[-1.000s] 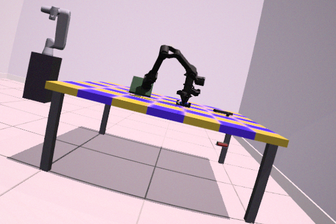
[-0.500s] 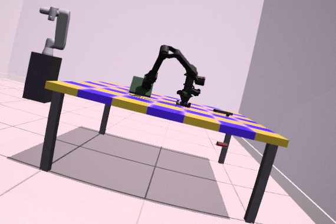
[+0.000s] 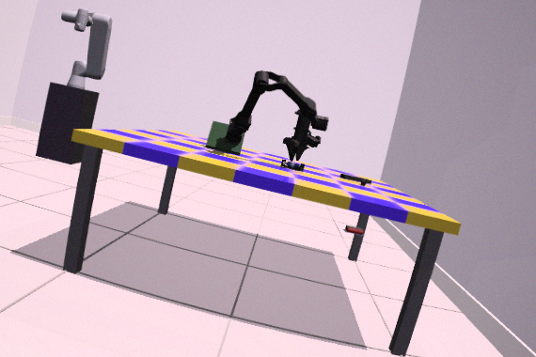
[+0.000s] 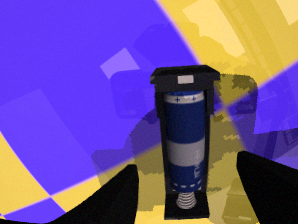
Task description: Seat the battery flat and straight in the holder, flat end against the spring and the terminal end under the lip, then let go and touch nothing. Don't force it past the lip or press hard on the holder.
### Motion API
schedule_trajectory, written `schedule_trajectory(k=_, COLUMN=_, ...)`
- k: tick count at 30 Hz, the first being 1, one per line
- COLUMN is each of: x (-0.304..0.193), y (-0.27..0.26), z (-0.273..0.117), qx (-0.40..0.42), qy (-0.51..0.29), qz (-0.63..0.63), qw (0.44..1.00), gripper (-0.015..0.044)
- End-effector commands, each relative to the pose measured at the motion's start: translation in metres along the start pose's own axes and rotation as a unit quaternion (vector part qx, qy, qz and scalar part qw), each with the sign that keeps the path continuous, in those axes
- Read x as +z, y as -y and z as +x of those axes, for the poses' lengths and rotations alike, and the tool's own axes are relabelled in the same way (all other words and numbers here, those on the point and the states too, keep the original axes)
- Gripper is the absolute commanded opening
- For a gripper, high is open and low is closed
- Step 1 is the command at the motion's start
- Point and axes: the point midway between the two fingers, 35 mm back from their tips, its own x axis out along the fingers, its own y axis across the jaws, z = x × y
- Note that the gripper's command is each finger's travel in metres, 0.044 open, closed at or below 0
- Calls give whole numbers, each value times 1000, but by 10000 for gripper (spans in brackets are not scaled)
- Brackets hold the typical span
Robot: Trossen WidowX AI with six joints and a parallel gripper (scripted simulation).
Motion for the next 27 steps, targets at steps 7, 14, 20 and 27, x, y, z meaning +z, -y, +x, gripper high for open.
schedule_trajectory(k=7, x=-1, y=-8, z=-60, qx=7, qy=7, qz=7, qw=1000, gripper=440)
schedule_trajectory(k=14, x=-1, y=-8, z=-60, qx=7, qy=7, qz=7, qw=1000, gripper=440)
schedule_trajectory(k=20, x=-1, y=-8, z=-60, qx=7, qy=7, qz=7, qw=1000, gripper=440)
schedule_trajectory(k=27, x=-1, y=-8, z=-60, qx=7, qy=7, qz=7, qw=1000, gripper=440)
